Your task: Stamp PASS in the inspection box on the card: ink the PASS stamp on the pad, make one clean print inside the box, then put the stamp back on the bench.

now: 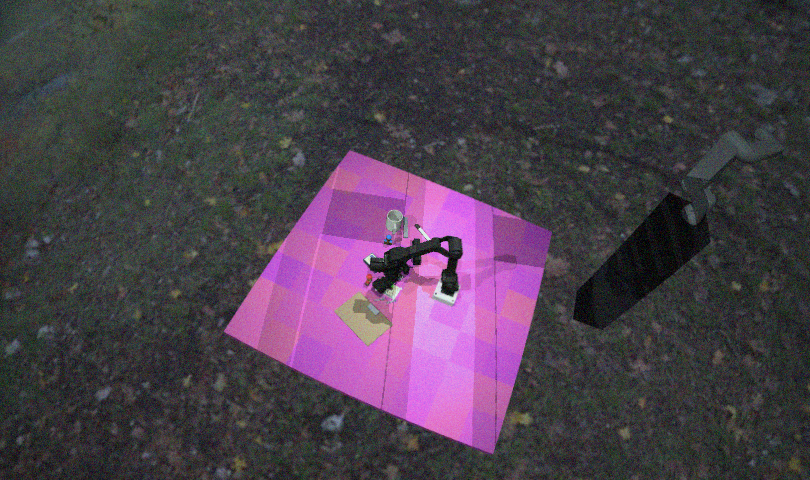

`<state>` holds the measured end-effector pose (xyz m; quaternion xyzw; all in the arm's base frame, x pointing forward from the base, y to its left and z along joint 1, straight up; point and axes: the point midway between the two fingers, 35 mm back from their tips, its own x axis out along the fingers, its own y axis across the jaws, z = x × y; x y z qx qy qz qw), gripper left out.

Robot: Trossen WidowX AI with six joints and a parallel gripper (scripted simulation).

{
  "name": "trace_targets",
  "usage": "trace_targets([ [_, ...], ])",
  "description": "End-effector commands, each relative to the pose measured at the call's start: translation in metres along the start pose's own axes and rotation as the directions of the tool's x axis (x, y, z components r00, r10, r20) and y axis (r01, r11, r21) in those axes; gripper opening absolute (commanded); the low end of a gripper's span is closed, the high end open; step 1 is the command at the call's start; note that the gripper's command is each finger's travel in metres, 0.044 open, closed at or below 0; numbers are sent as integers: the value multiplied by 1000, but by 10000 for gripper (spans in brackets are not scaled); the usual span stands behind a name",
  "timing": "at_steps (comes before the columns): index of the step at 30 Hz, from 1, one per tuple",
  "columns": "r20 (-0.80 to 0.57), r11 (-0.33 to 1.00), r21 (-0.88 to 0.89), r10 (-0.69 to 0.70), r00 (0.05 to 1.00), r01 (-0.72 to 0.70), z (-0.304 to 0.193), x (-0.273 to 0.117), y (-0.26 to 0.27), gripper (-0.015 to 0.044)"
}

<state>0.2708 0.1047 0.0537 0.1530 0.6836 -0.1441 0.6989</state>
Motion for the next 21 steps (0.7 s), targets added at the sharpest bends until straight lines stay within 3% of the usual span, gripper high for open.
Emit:
trace_targets([
  [1,-3,1000,6,1,1000,-1,-1,3,0,0],
  [21,-3,1000,6,0,1000,0,-1,17,-1,0],
])
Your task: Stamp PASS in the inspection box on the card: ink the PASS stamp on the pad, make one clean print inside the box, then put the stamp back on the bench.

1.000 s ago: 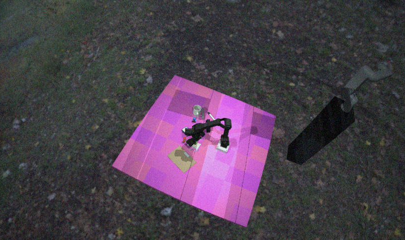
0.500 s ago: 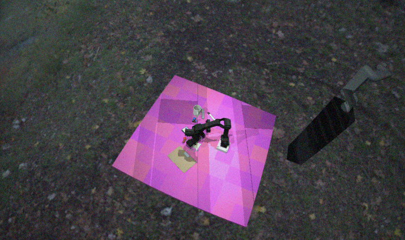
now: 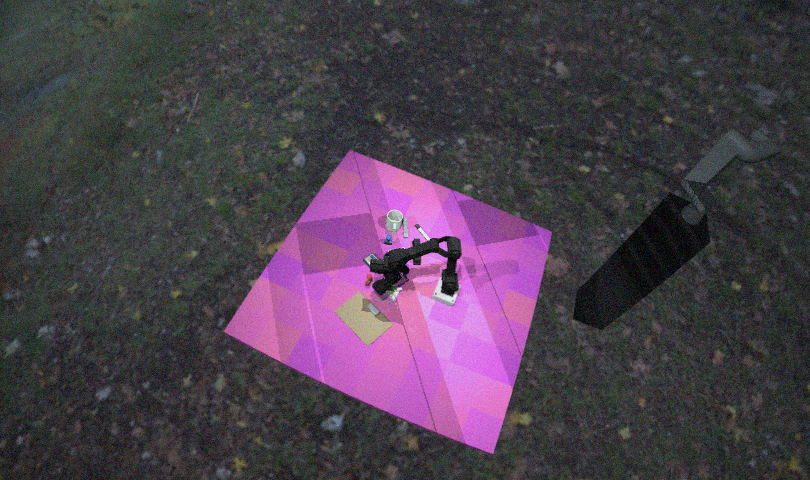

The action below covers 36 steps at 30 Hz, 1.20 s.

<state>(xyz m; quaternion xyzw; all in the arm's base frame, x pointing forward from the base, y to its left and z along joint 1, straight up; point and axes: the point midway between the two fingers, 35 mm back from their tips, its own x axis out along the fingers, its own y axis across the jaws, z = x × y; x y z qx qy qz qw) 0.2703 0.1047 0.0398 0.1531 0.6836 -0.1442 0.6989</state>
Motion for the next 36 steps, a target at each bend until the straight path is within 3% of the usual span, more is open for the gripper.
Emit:
trace_targets([
  [1,-3,1000,6,0,1000,0,-1,3,0,0],
  [36,-2,1000,6,0,1000,0,-2,16,-1,0],
])
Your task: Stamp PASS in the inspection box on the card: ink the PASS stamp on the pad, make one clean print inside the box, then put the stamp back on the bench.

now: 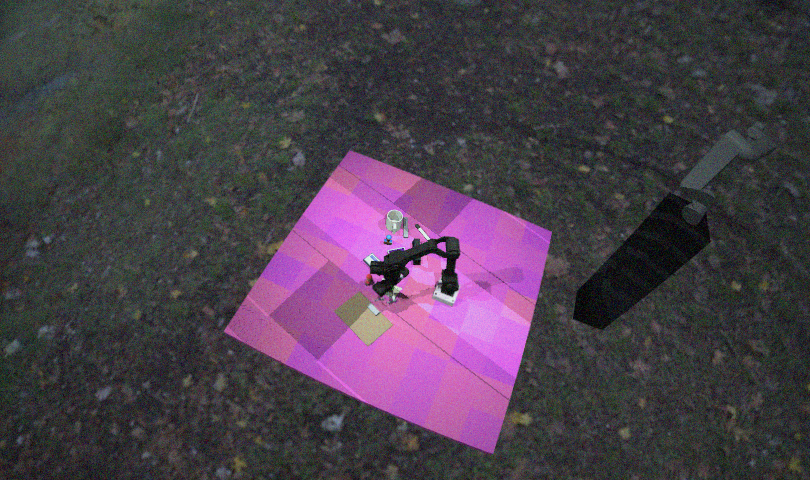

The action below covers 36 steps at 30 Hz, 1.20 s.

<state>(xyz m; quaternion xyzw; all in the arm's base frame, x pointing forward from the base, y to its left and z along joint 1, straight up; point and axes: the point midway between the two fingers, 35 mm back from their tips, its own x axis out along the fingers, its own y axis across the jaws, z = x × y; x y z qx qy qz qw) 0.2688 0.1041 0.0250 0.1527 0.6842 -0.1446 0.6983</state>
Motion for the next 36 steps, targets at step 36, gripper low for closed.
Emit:
trace_targets([
  [36,-1,1000,6,2,1000,-2,0,4,0,0],
])
